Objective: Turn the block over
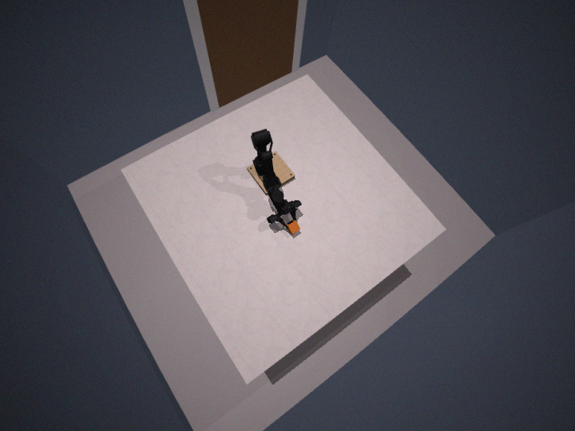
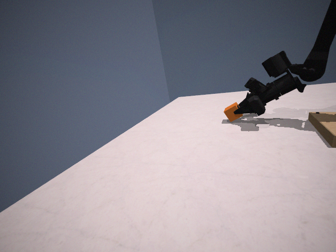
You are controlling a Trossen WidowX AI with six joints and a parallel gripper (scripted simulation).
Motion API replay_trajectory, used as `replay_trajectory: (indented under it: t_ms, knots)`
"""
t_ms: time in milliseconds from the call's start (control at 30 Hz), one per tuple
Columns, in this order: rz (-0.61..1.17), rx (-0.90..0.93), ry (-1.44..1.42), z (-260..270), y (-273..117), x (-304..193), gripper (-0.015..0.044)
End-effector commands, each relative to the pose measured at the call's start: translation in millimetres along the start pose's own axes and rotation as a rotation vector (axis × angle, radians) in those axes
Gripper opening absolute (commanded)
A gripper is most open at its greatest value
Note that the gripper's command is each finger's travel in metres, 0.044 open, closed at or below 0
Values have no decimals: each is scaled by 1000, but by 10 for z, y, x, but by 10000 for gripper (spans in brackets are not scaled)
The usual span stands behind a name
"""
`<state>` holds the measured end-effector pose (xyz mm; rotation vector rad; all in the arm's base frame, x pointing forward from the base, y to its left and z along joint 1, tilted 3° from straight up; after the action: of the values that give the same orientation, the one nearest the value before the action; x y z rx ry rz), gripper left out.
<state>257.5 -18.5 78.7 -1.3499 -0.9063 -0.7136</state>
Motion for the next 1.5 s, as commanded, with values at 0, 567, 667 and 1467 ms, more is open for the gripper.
replay_trajectory:
  t_ms: [0,567,667,1467]
  knots:
    - [-3,5,5,2,-1,-10,0]
    - [-3,5,5,2,-1,-10,289]
    - [-3,5,5,2,-1,-10,367]
    - [-3,5,5,2,-1,-10,440]
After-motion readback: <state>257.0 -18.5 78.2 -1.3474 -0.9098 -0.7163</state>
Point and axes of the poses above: the point midway between the two fingers, 35 mm back from their tips, its own y axis out along the fingers, its own z axis across the jaws, x = y × z, the point moved 10 cm from there along -y, back along the fingers, and after that the axes turned 2 degrees about y, right-handed, at the moved point
